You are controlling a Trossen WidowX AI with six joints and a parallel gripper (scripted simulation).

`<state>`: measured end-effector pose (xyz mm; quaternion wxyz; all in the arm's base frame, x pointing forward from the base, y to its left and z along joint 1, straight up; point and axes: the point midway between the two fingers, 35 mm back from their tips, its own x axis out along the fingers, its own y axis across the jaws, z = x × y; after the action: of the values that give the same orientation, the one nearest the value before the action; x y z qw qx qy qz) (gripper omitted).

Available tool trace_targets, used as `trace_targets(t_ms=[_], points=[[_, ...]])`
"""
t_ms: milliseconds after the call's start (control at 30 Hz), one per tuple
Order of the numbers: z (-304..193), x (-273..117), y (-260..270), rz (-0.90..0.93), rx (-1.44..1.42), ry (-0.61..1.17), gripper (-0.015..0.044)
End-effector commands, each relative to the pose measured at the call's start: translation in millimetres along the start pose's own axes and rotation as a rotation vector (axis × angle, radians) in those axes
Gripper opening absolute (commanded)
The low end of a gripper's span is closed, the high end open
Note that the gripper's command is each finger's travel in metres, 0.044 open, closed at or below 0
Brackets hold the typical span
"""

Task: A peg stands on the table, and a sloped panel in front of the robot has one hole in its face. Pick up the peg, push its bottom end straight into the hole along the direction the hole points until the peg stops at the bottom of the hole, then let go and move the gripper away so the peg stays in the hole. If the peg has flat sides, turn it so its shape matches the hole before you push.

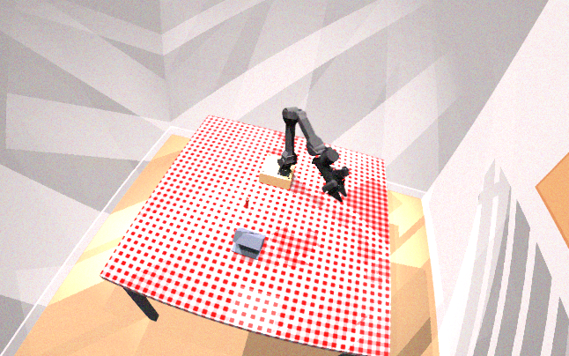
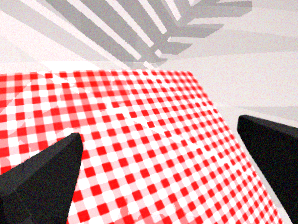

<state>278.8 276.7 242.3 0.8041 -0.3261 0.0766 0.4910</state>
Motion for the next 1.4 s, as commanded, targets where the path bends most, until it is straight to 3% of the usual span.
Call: trace_targets(t_ms=[0,667,1367], points=[[-22,0,-15,-0.028,0.087,0.072,0.044],[-115,-18,-55,-0.126,0.372,0.312,0.044],[-217,-65,-81,-0.288,0.811,0.587,0.044]])
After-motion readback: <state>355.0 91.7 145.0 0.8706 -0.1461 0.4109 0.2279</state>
